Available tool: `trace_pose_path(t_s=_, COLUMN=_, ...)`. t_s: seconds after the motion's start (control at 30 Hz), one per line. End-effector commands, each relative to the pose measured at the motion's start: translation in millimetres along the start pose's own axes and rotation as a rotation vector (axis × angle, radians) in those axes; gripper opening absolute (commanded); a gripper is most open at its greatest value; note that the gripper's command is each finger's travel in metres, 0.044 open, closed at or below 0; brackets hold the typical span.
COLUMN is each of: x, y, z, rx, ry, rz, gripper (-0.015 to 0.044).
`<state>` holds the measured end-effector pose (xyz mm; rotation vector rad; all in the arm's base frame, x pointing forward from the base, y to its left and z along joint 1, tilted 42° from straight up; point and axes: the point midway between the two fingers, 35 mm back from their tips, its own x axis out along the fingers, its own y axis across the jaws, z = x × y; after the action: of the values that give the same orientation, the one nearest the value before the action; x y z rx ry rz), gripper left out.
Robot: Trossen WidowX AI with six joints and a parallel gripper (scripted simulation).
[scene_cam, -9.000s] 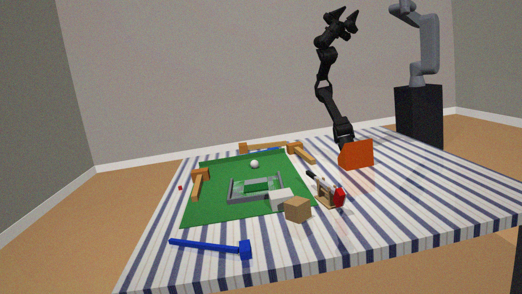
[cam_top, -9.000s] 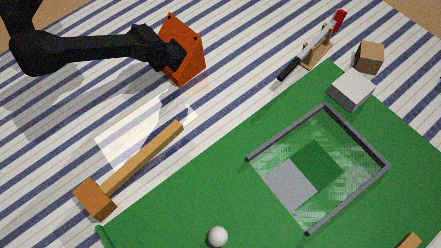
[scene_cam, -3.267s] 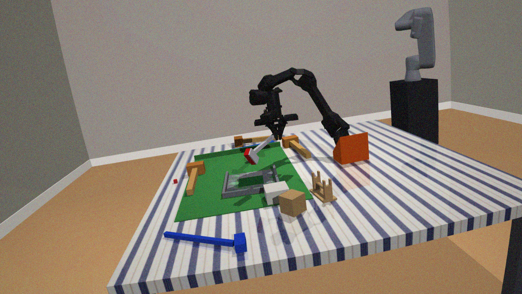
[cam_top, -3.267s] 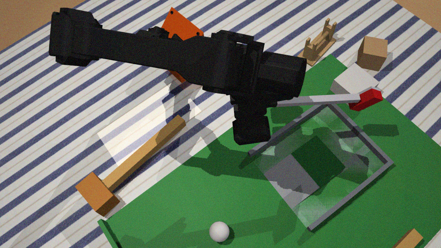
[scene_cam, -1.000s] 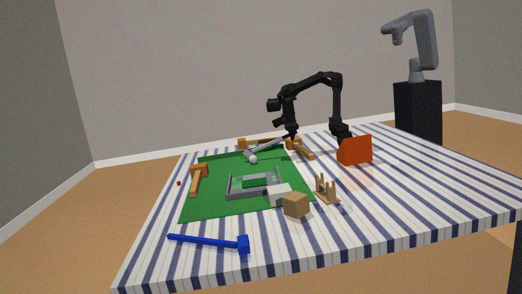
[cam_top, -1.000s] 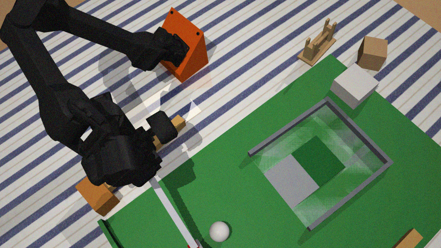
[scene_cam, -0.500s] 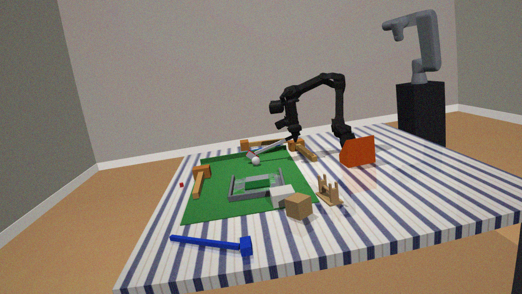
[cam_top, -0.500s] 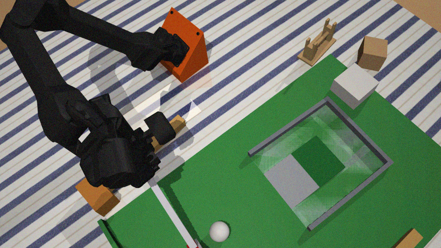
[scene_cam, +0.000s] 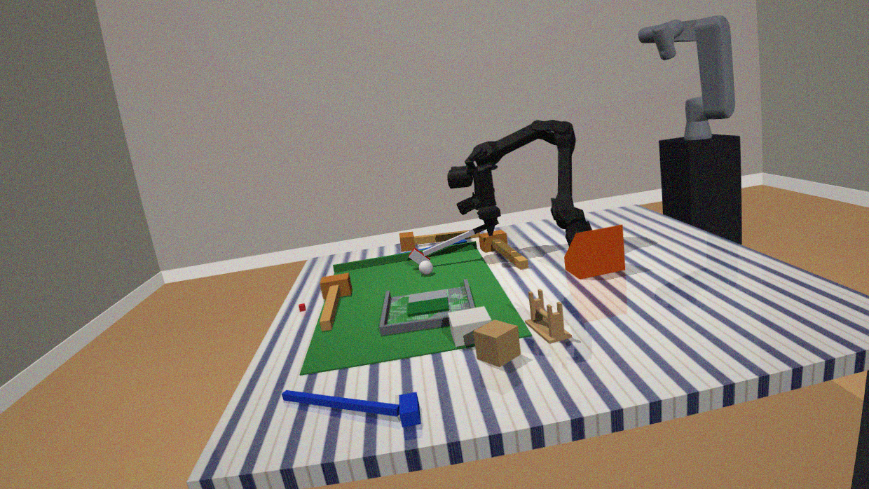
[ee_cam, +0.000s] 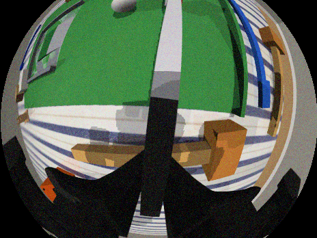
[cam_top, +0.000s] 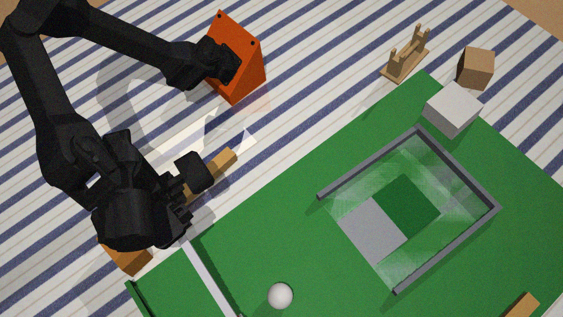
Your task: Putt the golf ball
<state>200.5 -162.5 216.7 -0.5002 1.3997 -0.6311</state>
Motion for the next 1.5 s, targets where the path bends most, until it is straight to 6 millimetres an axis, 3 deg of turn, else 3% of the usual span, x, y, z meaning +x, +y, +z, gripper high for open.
trace_pose_path(t_s=0.0, x=2, y=30, z=6, rx=-0.007, ry=0.001, rz=0.02, gripper=0.0)
trace_pose_path(t_s=0.23, x=0, y=119, z=3, rx=-0.011, ry=0.0, rz=0.02, gripper=0.0)
trace_pose_path(t_s=0.3, x=0, y=133, z=-1, rx=-0.012, ry=-0.004, rz=0.011, gripper=0.0)
trace_pose_path(t_s=0.5, x=-8, y=135, z=-1, rx=-0.012, ry=-0.004, rz=0.011, gripper=0.0)
trace_pose_path(t_s=0.9, x=-59, y=134, z=-1, rx=-0.013, ry=-0.002, rz=0.012, gripper=0.0)
trace_pose_path(t_s=0.97, x=-51, y=134, z=-2, rx=-0.022, ry=0.004, rz=0.007, gripper=0.0)
trace_pose_path(t_s=1.47, x=-51, y=134, z=-2, rx=-0.022, ry=0.004, rz=0.007, gripper=0.0)
